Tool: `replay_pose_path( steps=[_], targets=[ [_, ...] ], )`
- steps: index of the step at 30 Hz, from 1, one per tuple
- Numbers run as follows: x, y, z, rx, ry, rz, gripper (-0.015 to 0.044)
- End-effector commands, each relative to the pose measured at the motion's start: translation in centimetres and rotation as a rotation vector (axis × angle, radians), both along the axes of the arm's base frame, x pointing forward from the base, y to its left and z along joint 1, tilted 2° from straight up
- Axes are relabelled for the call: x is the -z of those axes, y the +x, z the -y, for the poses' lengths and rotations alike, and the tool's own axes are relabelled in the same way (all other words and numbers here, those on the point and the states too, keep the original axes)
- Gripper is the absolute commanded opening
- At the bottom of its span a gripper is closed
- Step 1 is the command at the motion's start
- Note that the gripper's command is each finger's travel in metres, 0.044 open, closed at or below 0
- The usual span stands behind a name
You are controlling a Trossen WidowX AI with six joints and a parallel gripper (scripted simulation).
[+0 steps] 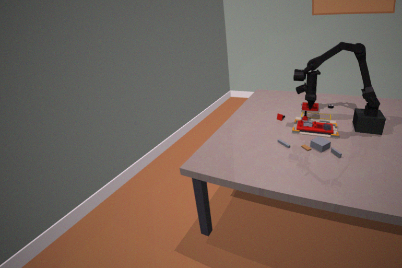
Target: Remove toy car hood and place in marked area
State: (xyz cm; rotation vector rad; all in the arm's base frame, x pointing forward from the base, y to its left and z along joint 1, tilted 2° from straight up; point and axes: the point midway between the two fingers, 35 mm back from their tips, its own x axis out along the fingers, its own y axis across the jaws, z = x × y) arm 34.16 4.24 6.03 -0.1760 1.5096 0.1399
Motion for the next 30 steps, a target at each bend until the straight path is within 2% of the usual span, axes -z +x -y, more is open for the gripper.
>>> replay_pose_path(
  steps=[1,24,30],
  targets=[
    [-0.4,0.0,1.5,-0.003,0.006,0.011,0.0],
    [-0.9,-1.9,11.3,-0.003,-0.006,0.013,0.0],
    [-0.9,-2.1,11.9,-0.003,-0.007,0.013,0.0]
  ],
)
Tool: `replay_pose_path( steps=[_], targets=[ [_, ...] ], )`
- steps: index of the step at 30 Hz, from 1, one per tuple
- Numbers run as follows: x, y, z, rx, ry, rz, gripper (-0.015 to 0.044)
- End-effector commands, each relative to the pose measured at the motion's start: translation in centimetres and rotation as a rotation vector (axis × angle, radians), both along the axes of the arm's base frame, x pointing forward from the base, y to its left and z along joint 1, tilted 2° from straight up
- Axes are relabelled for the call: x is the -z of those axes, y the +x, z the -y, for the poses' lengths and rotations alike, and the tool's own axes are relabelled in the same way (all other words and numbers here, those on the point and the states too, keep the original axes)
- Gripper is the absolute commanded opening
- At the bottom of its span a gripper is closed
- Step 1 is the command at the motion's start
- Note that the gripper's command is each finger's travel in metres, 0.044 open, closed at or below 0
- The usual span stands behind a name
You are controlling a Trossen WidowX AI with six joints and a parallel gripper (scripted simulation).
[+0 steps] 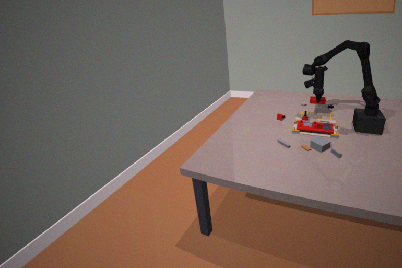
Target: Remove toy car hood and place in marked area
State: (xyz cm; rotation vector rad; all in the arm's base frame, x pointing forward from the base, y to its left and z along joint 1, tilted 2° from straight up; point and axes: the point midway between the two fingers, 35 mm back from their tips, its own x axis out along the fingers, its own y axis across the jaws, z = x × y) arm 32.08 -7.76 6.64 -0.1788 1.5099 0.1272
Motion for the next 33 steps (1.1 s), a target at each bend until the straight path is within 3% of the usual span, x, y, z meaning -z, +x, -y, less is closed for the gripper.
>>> replay_pose_path(
  steps=[1,33],
  targets=[
    [-0.2,0.0,-0.1,-0.01,0.003,0.012,0.0],
    [2.2,0.4,0.0,-0.01,0.003,0.012,0.0]
  ],
)
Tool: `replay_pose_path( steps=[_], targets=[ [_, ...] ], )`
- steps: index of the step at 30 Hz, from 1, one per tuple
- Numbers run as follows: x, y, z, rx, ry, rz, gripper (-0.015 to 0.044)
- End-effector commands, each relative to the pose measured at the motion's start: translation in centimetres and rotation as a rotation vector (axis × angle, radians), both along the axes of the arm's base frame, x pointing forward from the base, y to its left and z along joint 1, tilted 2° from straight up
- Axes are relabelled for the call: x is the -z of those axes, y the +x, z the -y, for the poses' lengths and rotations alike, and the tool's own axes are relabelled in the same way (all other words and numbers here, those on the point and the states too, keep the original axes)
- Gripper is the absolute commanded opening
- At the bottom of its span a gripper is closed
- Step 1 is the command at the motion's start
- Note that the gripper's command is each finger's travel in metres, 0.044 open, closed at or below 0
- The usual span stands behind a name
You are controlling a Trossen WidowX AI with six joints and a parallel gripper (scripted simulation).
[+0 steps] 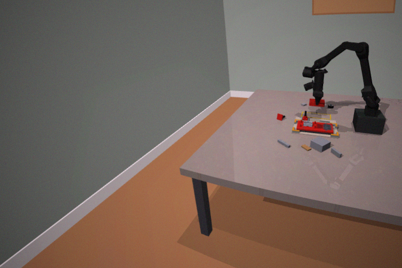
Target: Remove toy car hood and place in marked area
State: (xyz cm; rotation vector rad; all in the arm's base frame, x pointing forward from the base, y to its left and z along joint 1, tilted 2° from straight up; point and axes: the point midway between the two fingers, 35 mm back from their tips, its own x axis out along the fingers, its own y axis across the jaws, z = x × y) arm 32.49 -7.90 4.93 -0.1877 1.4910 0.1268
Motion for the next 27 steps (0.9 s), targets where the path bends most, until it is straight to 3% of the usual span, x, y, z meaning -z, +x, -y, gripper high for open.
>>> replay_pose_path(
  steps=[1,27],
  targets=[
    [0.6,0.0,-0.1,-0.004,0.007,-0.007,0.0],
    [2.6,0.1,0.0,-0.004,0.007,-0.007,0.0]
  ],
)
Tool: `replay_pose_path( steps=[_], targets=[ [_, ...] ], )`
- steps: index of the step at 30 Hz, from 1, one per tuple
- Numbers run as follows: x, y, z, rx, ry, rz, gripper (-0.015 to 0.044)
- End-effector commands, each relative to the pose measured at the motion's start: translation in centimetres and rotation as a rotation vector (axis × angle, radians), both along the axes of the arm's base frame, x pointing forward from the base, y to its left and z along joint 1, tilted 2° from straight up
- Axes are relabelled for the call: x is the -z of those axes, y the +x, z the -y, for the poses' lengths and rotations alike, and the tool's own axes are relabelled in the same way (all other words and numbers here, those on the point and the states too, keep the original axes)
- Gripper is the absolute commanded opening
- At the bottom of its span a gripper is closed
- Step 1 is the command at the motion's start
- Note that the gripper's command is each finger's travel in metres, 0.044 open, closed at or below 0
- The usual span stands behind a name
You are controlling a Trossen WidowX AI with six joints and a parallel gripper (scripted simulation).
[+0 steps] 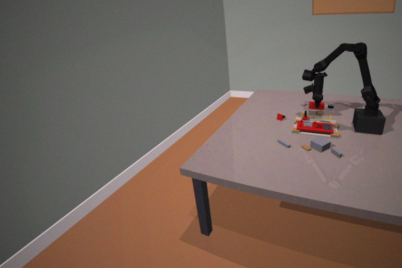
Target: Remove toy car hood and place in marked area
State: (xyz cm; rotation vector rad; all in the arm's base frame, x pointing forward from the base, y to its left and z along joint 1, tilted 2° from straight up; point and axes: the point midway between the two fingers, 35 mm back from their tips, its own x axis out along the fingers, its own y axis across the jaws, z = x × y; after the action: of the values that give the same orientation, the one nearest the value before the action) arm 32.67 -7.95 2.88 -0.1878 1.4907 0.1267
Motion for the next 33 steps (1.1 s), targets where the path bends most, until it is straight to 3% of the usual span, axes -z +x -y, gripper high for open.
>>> replay_pose_path(
  steps=[1,33],
  targets=[
    [0.6,-0.1,-0.1,-0.004,0.007,-0.008,0.0],
    [3.0,-0.1,-0.1,-0.004,0.007,-0.008,0.0]
  ],
)
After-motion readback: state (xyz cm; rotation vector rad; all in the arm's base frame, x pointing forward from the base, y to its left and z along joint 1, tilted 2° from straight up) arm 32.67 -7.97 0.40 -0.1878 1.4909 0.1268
